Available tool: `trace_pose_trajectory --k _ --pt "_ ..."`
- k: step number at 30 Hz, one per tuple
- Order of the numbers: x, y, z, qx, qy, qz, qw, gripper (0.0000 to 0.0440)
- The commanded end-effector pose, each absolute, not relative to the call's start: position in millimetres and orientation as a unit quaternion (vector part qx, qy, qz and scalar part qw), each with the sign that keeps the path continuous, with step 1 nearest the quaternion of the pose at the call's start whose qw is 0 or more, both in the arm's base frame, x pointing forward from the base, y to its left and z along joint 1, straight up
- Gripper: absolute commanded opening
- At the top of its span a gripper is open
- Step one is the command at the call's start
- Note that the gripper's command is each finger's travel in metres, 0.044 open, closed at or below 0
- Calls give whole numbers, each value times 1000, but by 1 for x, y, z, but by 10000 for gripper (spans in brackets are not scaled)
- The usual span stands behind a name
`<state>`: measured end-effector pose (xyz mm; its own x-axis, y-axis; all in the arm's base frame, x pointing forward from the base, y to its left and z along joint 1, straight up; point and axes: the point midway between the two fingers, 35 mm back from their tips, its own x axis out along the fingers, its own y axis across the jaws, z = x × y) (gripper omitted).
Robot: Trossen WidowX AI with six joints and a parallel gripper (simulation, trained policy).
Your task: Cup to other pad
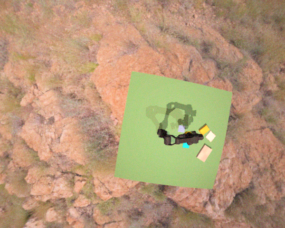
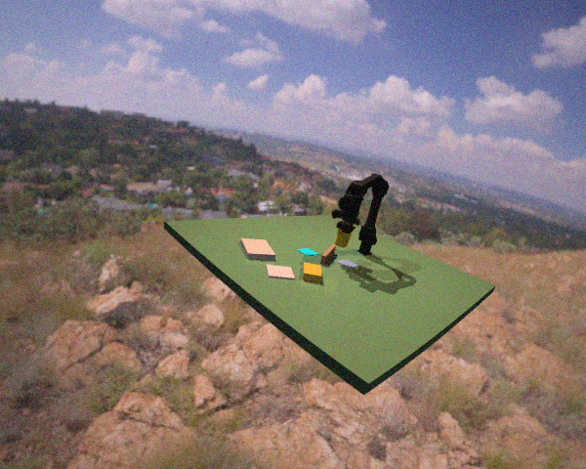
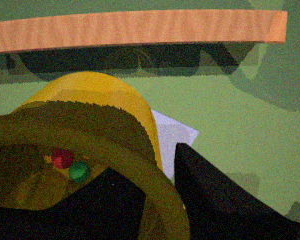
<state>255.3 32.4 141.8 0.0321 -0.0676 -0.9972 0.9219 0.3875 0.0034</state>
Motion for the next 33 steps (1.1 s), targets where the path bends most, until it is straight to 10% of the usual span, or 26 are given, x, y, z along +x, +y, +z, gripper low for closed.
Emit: trace_pose_trajectory --k 1,33 --pt "261 27 149 393 550 -404 616 0" --pt "316 -67 124 470 442 -447 620 0"
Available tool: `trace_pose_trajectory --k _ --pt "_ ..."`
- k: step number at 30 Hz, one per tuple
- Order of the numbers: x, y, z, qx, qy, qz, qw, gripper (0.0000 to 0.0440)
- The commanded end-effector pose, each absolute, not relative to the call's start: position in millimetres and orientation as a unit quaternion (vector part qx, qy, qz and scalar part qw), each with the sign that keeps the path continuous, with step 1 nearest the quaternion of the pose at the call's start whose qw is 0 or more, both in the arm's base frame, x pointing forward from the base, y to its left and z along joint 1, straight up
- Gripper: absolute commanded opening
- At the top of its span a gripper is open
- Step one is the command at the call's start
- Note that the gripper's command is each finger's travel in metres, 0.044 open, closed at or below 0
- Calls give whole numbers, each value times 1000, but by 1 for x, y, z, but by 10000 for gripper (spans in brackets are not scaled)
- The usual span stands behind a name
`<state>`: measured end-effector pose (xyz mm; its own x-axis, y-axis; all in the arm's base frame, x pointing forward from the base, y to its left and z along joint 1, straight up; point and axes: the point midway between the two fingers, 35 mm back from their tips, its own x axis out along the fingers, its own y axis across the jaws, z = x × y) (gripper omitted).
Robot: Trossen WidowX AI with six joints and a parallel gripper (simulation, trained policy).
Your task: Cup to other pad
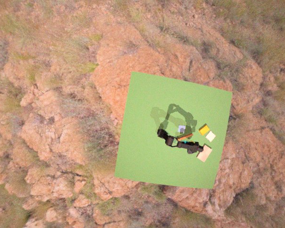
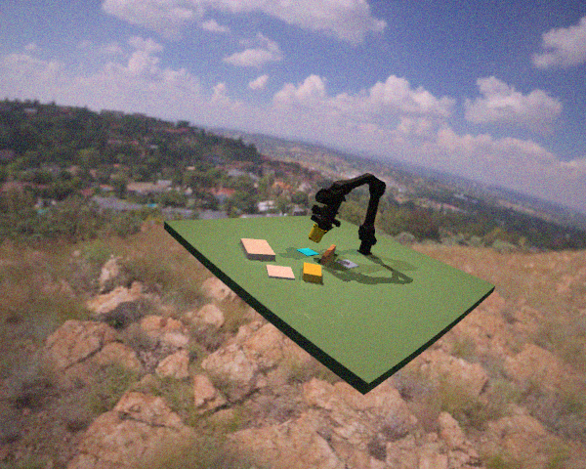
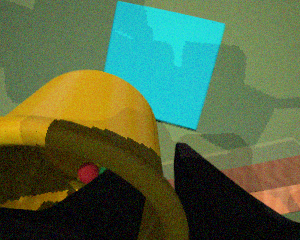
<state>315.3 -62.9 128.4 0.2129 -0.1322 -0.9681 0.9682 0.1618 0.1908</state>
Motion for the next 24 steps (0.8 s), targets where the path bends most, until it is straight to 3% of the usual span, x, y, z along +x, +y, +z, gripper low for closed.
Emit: trace_pose_trajectory --k 1,14,21,24 --pt "317 -69 121 471 440 -448 619 0" --pt "313 -85 90 476 434 -465 607 18" --pt "309 -90 76 477 435 -472 601 60" --pt "309 -93 73 482 429 -472 601 106"
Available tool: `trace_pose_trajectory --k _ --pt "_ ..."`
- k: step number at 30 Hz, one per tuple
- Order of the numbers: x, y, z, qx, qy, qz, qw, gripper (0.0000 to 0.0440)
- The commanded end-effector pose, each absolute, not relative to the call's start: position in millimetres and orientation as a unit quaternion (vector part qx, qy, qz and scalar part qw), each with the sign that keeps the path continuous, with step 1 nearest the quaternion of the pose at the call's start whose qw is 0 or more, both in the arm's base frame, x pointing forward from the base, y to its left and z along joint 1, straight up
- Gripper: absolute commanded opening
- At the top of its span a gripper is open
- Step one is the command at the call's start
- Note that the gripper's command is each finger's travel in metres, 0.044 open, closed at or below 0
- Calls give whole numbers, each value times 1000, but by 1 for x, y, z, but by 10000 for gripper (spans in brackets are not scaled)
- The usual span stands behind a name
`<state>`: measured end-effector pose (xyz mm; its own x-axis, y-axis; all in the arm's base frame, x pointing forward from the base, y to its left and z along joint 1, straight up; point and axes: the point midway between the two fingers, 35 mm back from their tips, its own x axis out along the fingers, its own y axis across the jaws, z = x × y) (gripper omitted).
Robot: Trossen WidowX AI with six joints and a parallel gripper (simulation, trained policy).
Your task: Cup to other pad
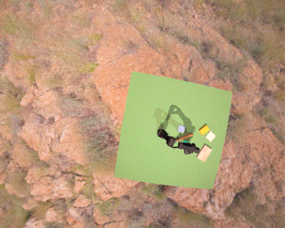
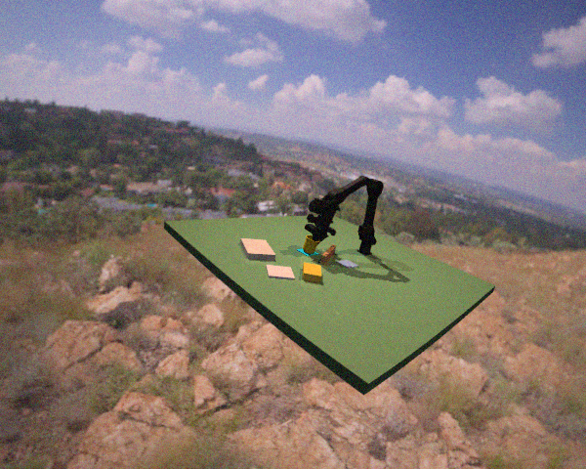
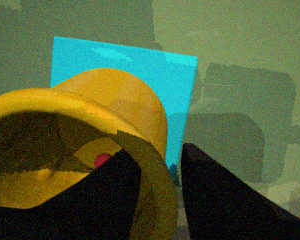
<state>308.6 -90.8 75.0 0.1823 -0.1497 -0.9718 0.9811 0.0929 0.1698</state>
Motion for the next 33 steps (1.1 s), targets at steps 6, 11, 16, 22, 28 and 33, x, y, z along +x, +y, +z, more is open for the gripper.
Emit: trace_pose_trajectory --k 6,11,16,22,28,33 --pt "313 -97 82 500 412 -460 607 147" --pt "309 -97 91 510 408 -452 608 163" --pt "304 -98 102 520 401 -445 609 181" --pt "299 -99 119 533 388 -438 611 210" --pt "297 -103 142 545 368 -431 618 247" --pt "295 -109 157 553 355 -430 619 355"
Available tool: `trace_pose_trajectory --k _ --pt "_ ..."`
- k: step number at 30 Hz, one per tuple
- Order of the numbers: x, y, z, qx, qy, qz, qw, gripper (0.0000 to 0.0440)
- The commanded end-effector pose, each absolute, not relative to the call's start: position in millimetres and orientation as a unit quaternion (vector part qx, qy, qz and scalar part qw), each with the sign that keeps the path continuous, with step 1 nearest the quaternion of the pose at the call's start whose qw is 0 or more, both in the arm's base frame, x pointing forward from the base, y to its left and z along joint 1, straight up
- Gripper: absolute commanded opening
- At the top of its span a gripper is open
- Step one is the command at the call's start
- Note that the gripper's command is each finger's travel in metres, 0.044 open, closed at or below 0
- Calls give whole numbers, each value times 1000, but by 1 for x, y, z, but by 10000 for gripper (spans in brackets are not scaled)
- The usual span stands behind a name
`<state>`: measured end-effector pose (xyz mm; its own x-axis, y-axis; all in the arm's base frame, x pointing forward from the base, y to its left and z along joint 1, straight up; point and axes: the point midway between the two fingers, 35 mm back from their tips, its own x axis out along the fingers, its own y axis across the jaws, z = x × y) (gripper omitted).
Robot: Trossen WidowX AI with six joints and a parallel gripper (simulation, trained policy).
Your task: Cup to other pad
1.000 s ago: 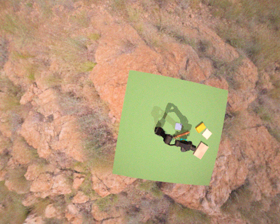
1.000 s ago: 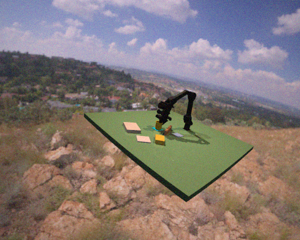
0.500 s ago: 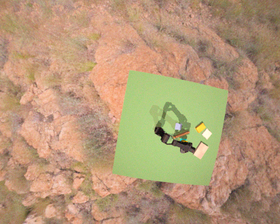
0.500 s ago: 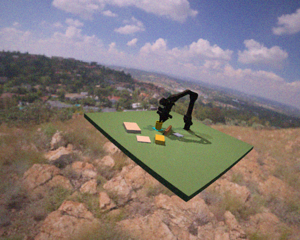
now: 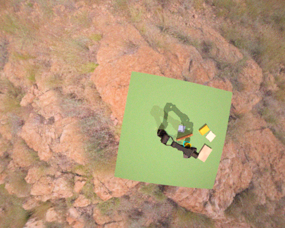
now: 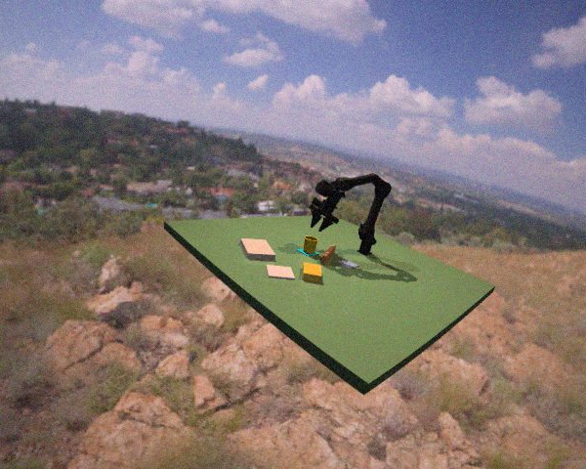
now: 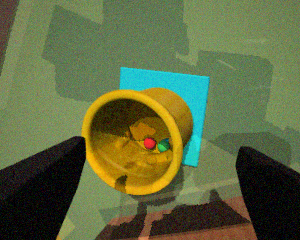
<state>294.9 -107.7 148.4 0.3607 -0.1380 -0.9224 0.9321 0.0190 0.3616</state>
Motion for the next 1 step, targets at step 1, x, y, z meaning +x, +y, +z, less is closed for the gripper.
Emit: trace_pose_trajectory --k 1 --pt "295 -110 160 555 352 -430 619 378"
